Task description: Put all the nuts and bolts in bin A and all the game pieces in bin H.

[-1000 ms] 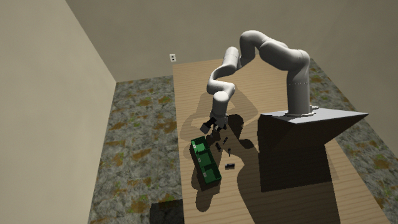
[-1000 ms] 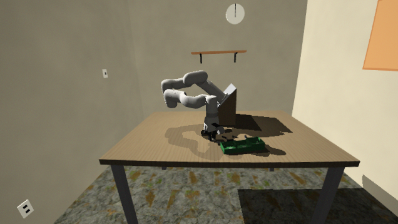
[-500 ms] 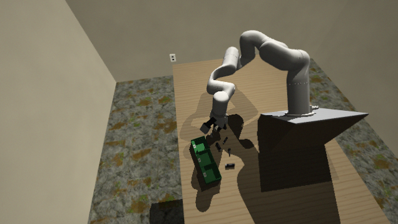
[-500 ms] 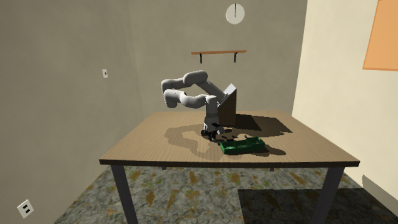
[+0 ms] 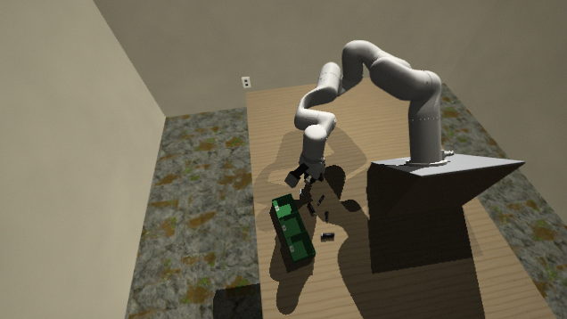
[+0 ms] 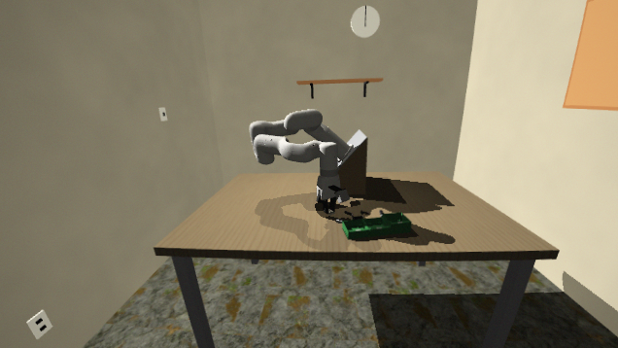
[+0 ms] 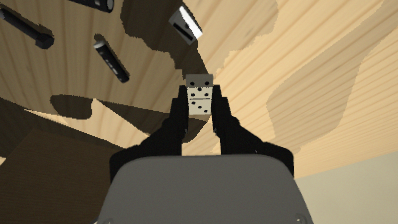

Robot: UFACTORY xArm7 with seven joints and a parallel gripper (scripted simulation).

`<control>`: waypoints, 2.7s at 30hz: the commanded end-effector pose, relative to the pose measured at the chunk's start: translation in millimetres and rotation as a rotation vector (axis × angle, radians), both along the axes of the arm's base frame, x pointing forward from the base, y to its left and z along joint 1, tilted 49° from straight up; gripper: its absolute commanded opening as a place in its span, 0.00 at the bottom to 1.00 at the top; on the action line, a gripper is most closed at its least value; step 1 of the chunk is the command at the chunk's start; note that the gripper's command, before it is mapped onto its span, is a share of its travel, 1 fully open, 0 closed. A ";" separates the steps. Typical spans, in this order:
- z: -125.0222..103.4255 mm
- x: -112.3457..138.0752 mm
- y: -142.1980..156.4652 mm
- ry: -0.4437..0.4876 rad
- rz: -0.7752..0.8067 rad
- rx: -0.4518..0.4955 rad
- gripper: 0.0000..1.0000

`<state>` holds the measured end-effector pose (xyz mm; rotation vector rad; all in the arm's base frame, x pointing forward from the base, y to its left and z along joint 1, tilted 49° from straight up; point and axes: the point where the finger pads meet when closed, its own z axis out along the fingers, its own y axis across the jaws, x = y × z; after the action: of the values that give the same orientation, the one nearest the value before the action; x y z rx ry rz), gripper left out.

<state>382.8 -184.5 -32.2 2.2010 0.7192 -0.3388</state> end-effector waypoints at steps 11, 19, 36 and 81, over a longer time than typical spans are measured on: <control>23.7 1.3 27.0 -0.002 0.002 0.001 0.00; 23.7 1.3 27.0 -0.002 0.002 0.001 0.00; 6.9 32.6 50.3 -0.002 0.002 0.001 0.00; -48.9 115.2 98.9 0.850 0.753 0.012 0.00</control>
<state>496.9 -88.0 -82.2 1.6415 1.8150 -0.8227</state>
